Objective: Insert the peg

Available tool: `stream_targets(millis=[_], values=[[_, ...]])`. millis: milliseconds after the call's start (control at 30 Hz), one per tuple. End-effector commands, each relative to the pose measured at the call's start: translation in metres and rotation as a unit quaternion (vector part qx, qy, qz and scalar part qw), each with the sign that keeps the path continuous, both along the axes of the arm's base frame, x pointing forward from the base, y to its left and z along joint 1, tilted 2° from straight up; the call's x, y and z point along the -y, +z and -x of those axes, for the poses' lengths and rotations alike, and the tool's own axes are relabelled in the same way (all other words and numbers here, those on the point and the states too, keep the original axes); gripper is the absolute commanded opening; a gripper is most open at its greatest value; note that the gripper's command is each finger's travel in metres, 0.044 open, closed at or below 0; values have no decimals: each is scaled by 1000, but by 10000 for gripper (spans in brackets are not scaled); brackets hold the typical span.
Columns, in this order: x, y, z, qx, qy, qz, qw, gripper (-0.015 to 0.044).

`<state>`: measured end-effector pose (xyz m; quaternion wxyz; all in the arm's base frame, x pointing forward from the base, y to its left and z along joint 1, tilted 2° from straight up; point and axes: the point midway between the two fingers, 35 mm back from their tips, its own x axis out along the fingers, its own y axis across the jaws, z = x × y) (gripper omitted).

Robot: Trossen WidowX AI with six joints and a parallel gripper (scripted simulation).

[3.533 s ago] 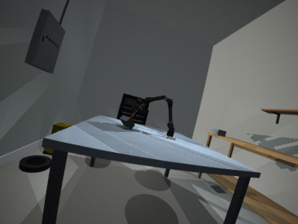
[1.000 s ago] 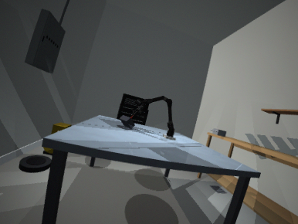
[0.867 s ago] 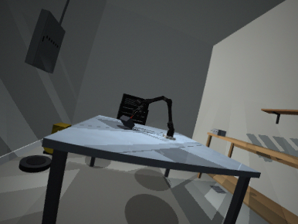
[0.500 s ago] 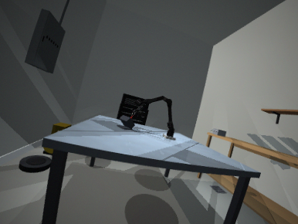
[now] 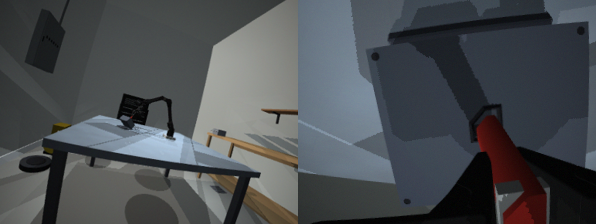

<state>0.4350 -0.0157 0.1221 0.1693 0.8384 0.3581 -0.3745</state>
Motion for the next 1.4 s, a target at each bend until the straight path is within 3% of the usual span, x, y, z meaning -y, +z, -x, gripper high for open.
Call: stream_targets(millis=[0,1367], values=[[0,-3,0,-4,-2,0,1000,0],[-9,-11,-7,-3,-2,0,1000,0]])
